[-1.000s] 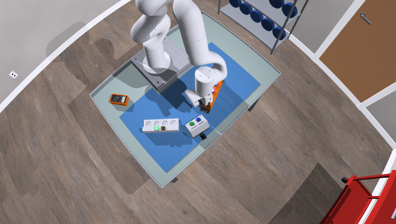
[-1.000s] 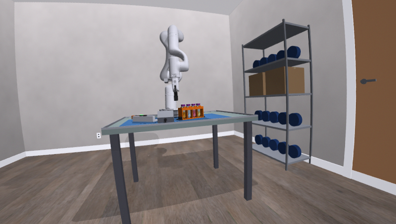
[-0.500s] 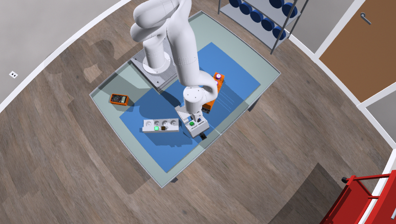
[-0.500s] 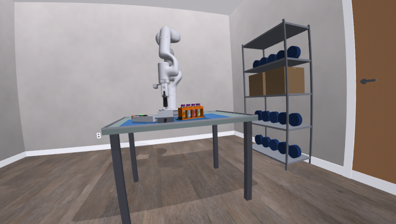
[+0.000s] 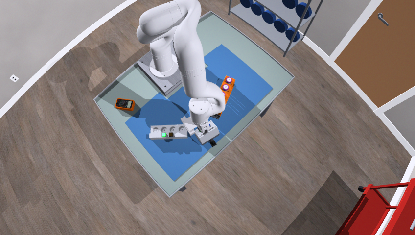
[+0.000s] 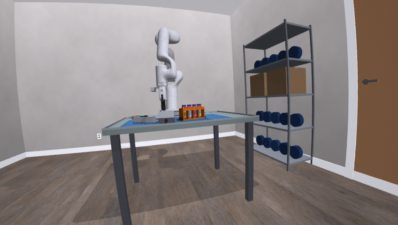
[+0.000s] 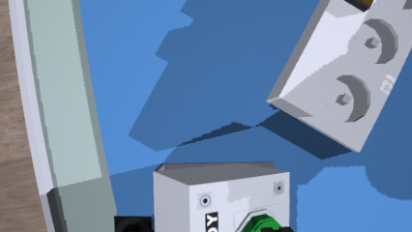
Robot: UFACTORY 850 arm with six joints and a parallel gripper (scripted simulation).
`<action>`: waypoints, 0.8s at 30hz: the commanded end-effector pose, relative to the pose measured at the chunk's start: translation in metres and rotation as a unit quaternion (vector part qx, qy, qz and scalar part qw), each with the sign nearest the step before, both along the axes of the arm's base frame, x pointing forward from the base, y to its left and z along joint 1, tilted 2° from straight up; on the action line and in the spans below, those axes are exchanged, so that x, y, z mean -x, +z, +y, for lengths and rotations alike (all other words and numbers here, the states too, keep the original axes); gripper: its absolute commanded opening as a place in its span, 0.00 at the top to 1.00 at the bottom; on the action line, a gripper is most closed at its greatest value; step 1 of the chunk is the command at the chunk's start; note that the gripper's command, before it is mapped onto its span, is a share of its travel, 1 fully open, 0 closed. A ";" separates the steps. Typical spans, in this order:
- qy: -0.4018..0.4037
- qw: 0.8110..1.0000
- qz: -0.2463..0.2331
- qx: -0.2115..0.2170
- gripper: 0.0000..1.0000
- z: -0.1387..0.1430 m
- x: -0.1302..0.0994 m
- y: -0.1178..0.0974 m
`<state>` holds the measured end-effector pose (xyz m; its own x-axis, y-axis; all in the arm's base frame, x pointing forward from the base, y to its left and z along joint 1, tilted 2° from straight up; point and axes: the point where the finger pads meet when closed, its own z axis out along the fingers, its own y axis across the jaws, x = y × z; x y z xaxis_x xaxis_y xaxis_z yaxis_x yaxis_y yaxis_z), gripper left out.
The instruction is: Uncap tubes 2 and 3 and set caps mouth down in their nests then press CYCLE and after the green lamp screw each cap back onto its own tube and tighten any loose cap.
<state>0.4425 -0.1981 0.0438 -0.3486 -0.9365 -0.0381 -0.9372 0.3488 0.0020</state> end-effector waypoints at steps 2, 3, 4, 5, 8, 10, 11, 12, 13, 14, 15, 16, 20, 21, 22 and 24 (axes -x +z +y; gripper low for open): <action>0.000 1.000 -0.001 0.000 1.00 0.000 -0.001 -0.009; 0.000 1.000 -0.001 0.000 1.00 0.000 -0.001 -0.009; 0.000 1.000 -0.001 0.000 1.00 0.000 -0.001 -0.009; 0.000 1.000 -0.001 0.000 1.00 0.000 -0.001 -0.009; 0.000 1.000 -0.001 0.000 1.00 0.000 -0.001 -0.009; 0.000 1.000 -0.001 0.000 1.00 0.000 -0.001 -0.009; 0.000 1.000 -0.001 0.000 1.00 0.000 -0.001 -0.009; 0.000 1.000 -0.001 0.000 1.00 0.000 -0.001 -0.009; 0.000 1.000 -0.001 0.000 1.00 0.000 -0.001 -0.009; 0.000 1.000 -0.001 0.000 1.00 0.000 -0.001 -0.009; 0.000 1.000 -0.001 0.000 1.00 0.000 -0.001 -0.009; 0.000 1.000 -0.001 0.000 1.00 0.000 -0.001 -0.010; 0.000 1.000 -0.001 0.000 1.00 0.000 -0.001 -0.011; 0.000 1.000 -0.001 0.000 1.00 0.000 -0.001 -0.011; 0.000 1.000 -0.001 0.000 1.00 0.000 -0.001 -0.012; 0.000 1.000 -0.001 0.000 1.00 0.000 -0.001 -0.012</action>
<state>0.4426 -0.1978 0.0317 -0.3488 -0.9364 -0.0385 -0.9371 0.3490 0.0023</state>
